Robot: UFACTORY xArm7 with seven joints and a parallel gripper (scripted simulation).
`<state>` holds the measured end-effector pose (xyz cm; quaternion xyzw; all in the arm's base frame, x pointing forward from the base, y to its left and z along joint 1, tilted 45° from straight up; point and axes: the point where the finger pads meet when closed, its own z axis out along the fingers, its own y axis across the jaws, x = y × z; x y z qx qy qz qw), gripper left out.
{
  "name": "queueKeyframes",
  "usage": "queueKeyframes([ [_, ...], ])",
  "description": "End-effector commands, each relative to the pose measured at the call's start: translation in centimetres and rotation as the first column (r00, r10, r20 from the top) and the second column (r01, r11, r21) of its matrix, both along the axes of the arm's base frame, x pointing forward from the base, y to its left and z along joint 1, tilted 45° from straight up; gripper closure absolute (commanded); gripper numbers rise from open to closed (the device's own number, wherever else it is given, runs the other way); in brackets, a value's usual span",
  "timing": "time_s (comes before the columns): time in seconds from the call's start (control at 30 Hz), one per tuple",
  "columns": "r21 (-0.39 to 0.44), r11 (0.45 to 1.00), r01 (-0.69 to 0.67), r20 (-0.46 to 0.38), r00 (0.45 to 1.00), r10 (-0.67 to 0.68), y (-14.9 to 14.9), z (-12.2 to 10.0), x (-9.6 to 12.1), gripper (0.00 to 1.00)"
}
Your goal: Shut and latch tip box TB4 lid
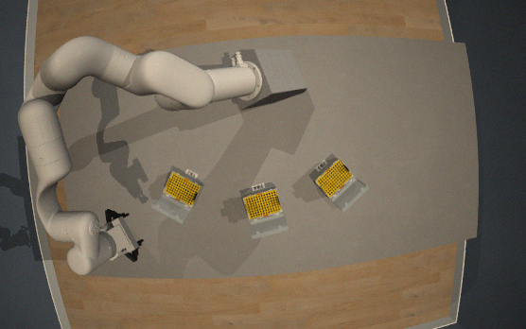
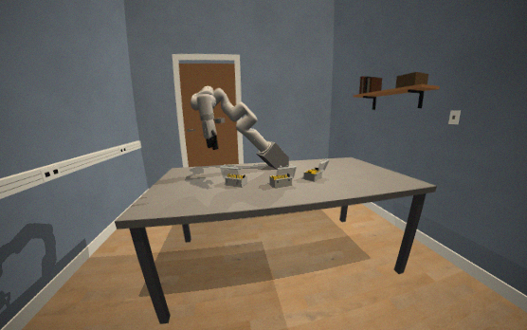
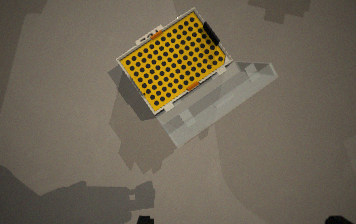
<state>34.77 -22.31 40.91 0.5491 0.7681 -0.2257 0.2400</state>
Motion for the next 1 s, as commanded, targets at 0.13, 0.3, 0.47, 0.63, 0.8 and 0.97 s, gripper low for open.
queueKeyframes([
  [0.13,0.040,0.995,0.087,0.046,0.995,-0.089,-2.2,0.1,-3.9,0.00],
  [0.3,0.069,0.988,0.139,0.073,0.987,-0.144,-2.7,-0.1,-4.9,0.00],
  [0.47,0.097,0.978,0.187,0.096,0.976,-0.196,-3.7,-0.3,-7.2,0.00],
  [0.63,0.114,0.971,0.210,0.109,0.969,-0.223,-4.2,-0.5,-8.5,0.00],
  [0.8,0.161,0.948,0.274,0.144,0.944,-0.298,-4.6,-0.7,-9.9,0.00],
  [0.97,0.161,0.948,0.275,0.143,0.944,-0.298,-5.2,-1.1,-11.8,0.00],
])
